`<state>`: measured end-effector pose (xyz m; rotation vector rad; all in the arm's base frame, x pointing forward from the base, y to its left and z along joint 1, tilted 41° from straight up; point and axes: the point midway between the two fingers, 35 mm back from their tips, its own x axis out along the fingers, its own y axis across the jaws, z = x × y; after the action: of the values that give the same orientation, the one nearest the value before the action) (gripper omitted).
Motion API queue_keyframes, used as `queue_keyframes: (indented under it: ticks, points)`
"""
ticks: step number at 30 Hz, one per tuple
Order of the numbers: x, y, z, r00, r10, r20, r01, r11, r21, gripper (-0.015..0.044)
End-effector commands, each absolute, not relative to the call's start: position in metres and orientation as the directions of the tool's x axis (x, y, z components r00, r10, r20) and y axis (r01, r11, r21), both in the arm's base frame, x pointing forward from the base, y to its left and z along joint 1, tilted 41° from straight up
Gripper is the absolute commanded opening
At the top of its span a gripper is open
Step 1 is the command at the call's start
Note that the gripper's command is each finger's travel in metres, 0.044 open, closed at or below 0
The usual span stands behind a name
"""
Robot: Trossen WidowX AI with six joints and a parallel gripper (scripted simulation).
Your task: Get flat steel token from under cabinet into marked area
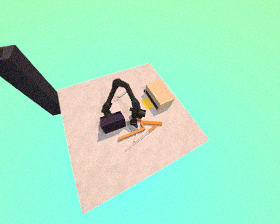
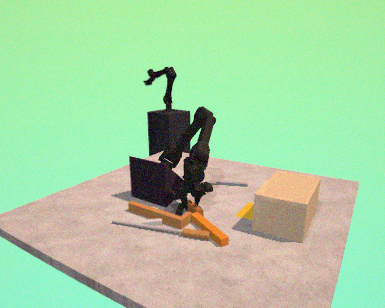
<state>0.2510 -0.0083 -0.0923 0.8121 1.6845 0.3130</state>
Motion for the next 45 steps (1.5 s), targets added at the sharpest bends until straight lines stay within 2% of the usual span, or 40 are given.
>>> queue_keyframes:
  ticks: [1, 16, 40, 44, 45]
  points:
    - [0.2510, -0.0083, -0.0922, -0.083, 0.646, -0.758, 0.344, 0.733, 0.587, 0.0270]
    - [0.2487, -0.0038, -0.0943, -0.083, 0.647, -0.758, 0.333, 0.735, 0.591, 0.0270]
    - [0.2504, -0.0058, -0.0926, -0.081, 0.649, -0.756, 0.338, 0.732, 0.592, 0.0109]
    - [0.2504, -0.0058, -0.0926, -0.081, 0.649, -0.756, 0.338, 0.732, 0.592, 0.0004]
    - [0.2502, -0.0058, -0.0925, -0.081, 0.649, -0.757, 0.337, 0.732, 0.592, 0.0000]
